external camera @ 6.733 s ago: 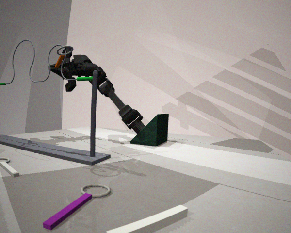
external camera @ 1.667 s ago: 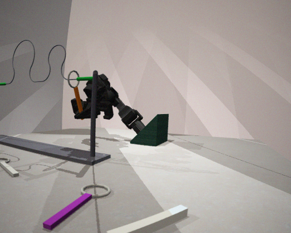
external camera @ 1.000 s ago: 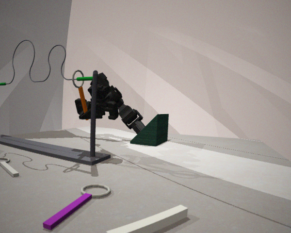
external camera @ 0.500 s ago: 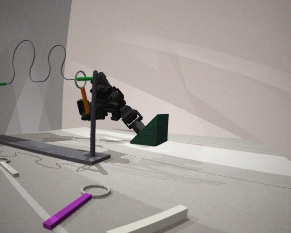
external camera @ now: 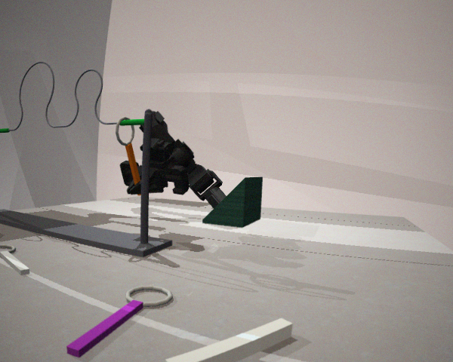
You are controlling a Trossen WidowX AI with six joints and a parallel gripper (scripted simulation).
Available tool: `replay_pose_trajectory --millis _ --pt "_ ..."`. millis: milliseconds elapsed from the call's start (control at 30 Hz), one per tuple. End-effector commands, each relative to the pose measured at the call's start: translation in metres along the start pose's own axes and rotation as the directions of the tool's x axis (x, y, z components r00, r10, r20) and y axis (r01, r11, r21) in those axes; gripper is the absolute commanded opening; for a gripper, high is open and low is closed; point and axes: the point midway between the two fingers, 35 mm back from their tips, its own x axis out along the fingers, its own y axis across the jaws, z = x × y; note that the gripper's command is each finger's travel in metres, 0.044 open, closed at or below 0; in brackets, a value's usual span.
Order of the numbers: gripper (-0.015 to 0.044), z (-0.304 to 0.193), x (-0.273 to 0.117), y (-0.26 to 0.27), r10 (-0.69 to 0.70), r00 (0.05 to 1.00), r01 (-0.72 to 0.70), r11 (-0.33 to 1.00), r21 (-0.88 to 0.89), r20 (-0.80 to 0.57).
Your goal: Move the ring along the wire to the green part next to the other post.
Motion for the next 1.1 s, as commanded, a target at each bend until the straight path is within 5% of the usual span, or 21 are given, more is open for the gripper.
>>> replay_pose_trajectory --millis 0,400,800,1067 --pt "-0.015 -0.001 0.0 0.001 0.003 1.0 -0.003 1.0 -0.005 0.001" --pt "-0.015 -0.001 0.0 0.001 0.003 1.0 -0.003 1.0 -0.005 0.001" --pt "0.016 0.0 -0.002 0.0 0.001 1.0 -0.001 1.0 0.0 0.001" --pt "0.016 0.001 -0.026 0.001 0.004 1.0 -0.004 1.0 -0.002 -0.001"
